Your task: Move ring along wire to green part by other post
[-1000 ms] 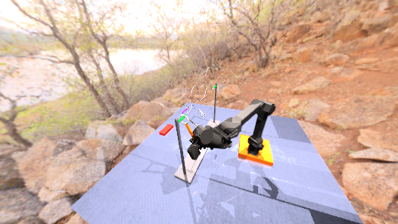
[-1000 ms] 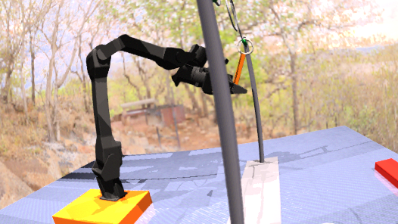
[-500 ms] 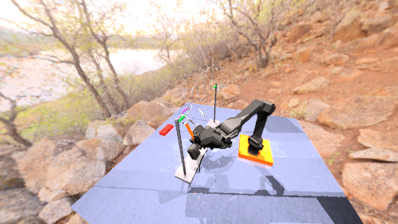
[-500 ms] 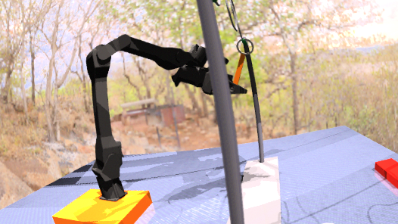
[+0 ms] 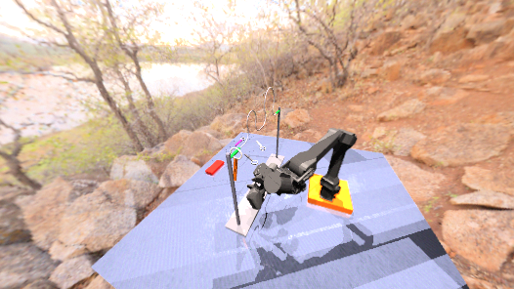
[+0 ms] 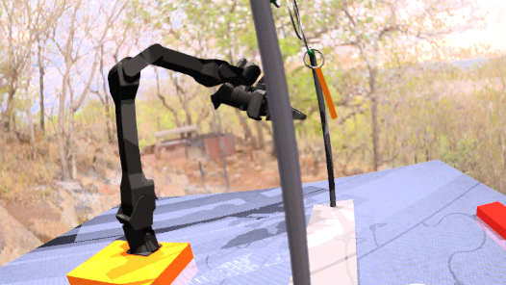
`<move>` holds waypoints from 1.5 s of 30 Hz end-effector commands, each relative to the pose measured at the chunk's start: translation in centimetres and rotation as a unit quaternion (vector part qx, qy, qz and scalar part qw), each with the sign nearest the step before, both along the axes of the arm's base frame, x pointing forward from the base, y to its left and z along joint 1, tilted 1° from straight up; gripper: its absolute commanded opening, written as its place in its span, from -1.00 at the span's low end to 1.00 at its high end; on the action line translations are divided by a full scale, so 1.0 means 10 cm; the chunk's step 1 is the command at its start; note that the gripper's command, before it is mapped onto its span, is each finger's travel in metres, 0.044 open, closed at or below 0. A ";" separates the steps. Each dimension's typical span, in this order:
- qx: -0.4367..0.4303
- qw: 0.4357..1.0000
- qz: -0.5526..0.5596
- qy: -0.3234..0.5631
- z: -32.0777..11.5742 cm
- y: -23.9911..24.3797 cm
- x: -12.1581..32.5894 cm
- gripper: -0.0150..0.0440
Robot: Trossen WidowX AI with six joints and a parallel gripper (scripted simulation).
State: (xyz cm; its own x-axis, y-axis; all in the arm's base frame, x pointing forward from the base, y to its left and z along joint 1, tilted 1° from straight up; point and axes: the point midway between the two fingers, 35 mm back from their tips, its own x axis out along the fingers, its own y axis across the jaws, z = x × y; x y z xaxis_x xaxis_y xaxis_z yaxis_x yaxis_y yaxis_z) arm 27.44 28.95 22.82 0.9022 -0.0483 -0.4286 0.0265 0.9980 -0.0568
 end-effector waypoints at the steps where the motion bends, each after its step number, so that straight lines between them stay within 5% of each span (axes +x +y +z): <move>1: 0.010 1.000 -0.001 -0.007 0.14 0.01 -0.17 0.05; 28: 0.010 1.000 -0.001 -0.008 0.18 0.00 -0.23 0.05; 39: 0.008 1.000 0.002 -0.004 0.37 0.02 -0.68 1.00; 45: 0.008 1.000 0.002 -0.004 0.37 0.02 -0.68 1.00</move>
